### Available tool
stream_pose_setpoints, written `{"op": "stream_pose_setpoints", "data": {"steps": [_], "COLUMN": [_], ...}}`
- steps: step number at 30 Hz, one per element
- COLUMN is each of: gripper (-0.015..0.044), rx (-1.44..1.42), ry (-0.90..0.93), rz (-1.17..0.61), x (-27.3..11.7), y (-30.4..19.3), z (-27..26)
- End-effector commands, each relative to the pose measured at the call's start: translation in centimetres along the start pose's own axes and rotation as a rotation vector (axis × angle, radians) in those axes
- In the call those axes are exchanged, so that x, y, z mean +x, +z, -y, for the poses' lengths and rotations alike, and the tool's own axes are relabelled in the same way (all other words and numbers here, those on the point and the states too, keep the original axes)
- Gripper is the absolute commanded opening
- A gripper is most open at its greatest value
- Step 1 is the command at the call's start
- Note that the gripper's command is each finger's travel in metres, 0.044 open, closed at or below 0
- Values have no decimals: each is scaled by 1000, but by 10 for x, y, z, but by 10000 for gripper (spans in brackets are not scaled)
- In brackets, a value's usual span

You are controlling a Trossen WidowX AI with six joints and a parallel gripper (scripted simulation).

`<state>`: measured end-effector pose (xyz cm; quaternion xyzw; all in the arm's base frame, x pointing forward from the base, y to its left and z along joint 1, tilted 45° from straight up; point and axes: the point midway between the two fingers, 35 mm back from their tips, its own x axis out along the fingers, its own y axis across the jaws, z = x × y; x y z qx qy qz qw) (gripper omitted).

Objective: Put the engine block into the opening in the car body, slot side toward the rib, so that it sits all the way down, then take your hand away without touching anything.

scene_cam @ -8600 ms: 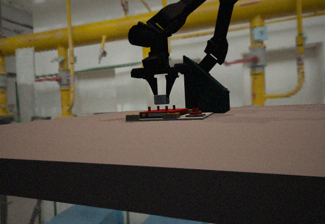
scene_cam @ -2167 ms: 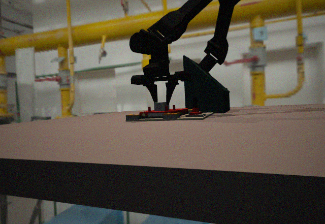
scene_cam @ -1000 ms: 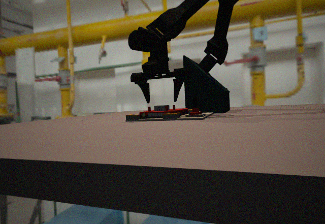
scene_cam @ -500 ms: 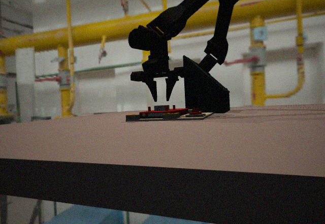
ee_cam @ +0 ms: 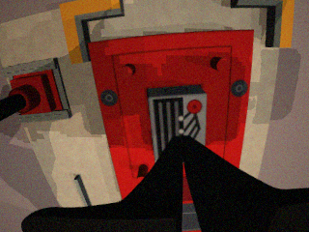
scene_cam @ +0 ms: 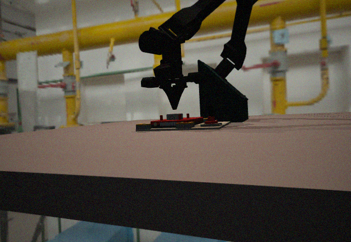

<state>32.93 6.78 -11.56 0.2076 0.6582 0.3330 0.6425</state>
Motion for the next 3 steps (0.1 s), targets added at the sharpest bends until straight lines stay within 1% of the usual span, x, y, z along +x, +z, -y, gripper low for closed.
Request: {"op": "stream_pose_setpoints", "data": {"steps": [1,3], "gripper": [0,0], "rx": [-3,-3], "ry": [-3,-3], "rz": [-2,-2], "x": [0,0], "y": [0,0], "z": [0,0]}}
